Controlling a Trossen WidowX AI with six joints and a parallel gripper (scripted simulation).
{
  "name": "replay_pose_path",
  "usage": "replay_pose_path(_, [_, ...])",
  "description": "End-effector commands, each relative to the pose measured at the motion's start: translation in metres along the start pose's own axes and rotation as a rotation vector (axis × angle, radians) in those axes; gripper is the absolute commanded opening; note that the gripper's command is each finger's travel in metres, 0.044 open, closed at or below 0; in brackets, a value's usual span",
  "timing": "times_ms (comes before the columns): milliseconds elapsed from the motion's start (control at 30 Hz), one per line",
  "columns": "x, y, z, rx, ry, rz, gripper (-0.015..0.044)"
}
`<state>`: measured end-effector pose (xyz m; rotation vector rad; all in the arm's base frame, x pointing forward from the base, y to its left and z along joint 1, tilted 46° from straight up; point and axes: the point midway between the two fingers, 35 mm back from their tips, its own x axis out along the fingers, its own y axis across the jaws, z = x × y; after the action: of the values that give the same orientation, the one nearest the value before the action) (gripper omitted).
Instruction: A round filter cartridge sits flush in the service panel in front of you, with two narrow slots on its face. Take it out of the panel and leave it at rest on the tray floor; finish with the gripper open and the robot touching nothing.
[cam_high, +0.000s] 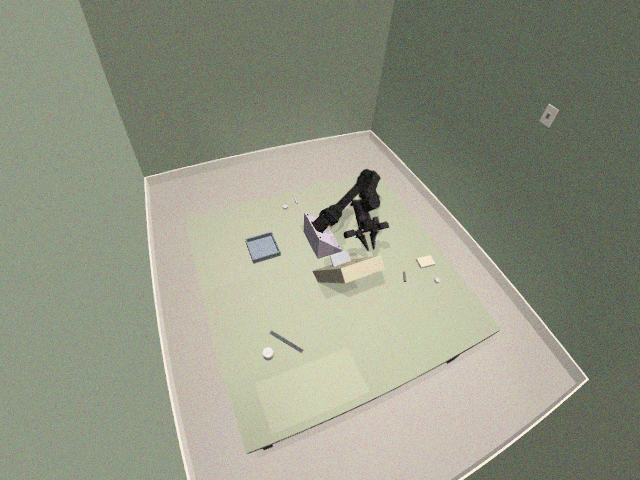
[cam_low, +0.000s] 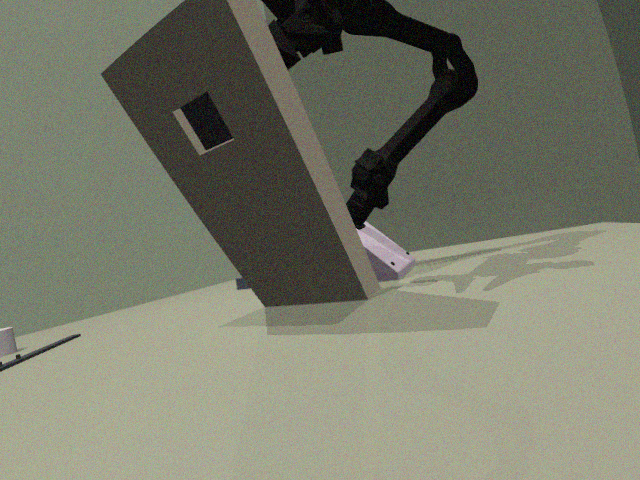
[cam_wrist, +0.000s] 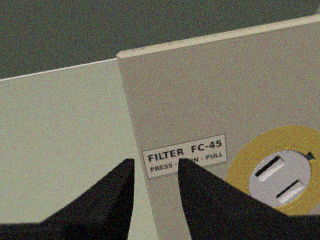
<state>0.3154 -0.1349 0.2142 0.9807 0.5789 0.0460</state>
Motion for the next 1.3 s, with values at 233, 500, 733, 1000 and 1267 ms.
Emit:
replay_pose_path(233, [-0.028, -0.093, -0.030, 0.788, 0.011, 0.056, 0.0103])
replay_pose_path(500, [-0.028, -0.093, -0.030, 0.788, 0.011, 0.056, 0.0103])
replay_pose_path(733, [-0.021, -0.094, -0.030, 0.787, 0.012, 0.052, 0.0103])
replay_pose_path(1000, [-0.008, -0.094, -0.030, 0.786, 0.014, 0.048, 0.0103])
replay_pose_path(1267, [0.005, -0.094, -0.029, 0.785, 0.013, 0.048, 0.0103])
